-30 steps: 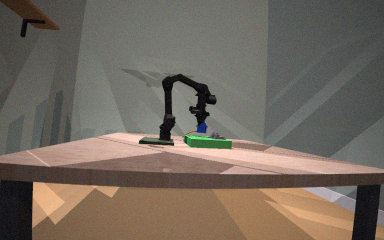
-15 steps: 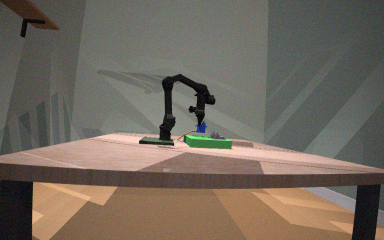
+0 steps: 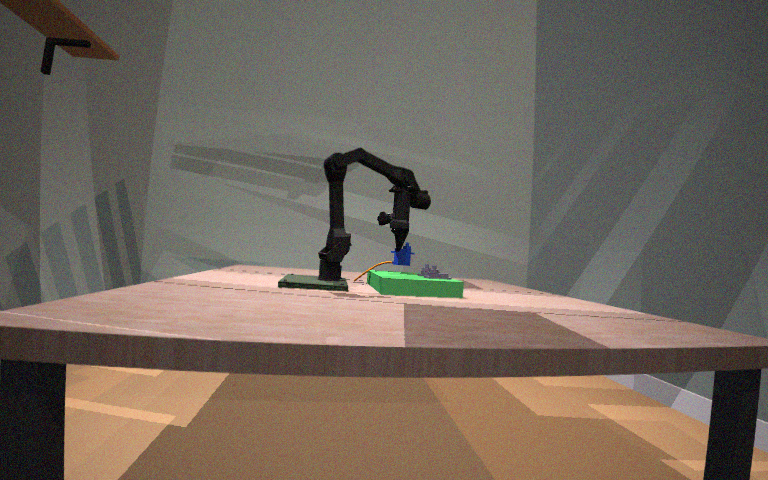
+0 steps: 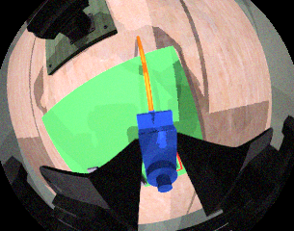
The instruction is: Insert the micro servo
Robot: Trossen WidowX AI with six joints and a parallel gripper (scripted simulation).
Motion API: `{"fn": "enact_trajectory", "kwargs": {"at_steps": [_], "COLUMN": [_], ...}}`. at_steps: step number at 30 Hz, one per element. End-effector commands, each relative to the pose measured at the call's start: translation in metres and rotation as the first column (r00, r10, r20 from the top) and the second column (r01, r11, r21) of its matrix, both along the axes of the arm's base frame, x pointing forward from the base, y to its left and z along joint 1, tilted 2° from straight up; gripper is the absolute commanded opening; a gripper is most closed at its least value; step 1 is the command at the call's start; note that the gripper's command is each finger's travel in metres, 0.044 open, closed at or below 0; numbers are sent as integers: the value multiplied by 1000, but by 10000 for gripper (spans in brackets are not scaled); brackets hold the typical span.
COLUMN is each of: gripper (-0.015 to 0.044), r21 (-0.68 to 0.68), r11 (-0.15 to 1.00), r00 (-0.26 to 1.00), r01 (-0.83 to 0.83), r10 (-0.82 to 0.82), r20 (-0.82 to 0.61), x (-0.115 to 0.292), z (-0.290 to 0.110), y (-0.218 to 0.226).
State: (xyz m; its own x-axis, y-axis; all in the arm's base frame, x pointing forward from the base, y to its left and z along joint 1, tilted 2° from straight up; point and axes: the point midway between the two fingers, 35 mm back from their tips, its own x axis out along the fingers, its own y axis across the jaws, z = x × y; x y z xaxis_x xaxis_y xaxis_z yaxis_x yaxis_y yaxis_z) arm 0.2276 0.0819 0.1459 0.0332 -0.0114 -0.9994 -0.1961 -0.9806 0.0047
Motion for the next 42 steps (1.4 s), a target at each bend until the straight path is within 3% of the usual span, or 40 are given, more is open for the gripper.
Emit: {"fn": "enact_trajectory", "kwargs": {"at_steps": [1, 10, 19, 31, 42], "gripper": [0, 0, 0, 0, 0], "r21": [-2, 10, 22, 37, 47], "r11": [995, 918, 752, 422, 55], "r00": [995, 918, 752, 423, 56], "r01": [97, 397, 659, 906, 997], "r10": [-97, -397, -659, -906, -998], "r20": [5, 7, 5, -2, -14], "x": [0, 0, 0, 0, 0], "z": [0, 0, 0, 0, 0], "y": [-1, -1, -1, -1, -1]}}
